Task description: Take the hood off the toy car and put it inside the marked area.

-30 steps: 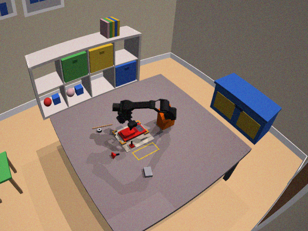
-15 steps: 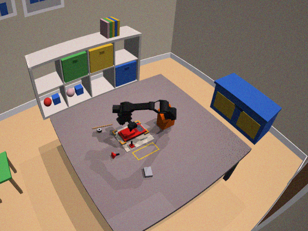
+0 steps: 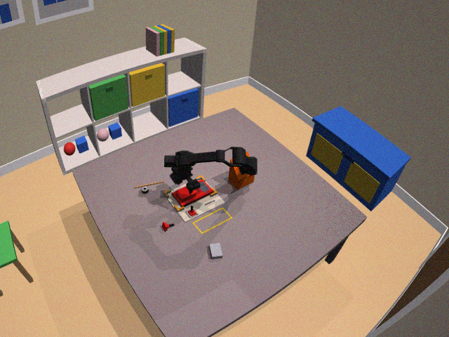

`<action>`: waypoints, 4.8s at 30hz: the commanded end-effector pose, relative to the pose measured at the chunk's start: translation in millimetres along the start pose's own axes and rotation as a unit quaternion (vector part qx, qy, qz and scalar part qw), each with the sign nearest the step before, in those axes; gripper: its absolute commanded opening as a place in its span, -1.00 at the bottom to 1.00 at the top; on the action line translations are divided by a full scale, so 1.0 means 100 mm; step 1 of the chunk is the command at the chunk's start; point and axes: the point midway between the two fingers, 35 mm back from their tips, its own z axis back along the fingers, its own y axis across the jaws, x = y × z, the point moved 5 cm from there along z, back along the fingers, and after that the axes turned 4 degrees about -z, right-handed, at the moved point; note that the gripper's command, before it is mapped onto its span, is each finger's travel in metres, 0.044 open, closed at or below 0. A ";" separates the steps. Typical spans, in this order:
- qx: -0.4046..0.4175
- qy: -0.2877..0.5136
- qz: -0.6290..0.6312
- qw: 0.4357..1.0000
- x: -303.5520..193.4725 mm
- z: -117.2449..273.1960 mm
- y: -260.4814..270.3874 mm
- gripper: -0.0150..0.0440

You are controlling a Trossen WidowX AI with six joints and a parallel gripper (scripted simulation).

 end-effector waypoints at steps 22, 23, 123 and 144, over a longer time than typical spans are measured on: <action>0.003 -0.001 -0.002 1.000 -0.03 -0.23 0.00 1.00; 0.003 -0.001 -0.002 1.000 -0.03 -0.24 0.00 1.00; 0.001 0.000 -0.001 1.000 -0.03 -0.15 -0.01 -0.49; -0.001 -0.001 -0.006 1.000 -0.01 0.27 0.28 -0.49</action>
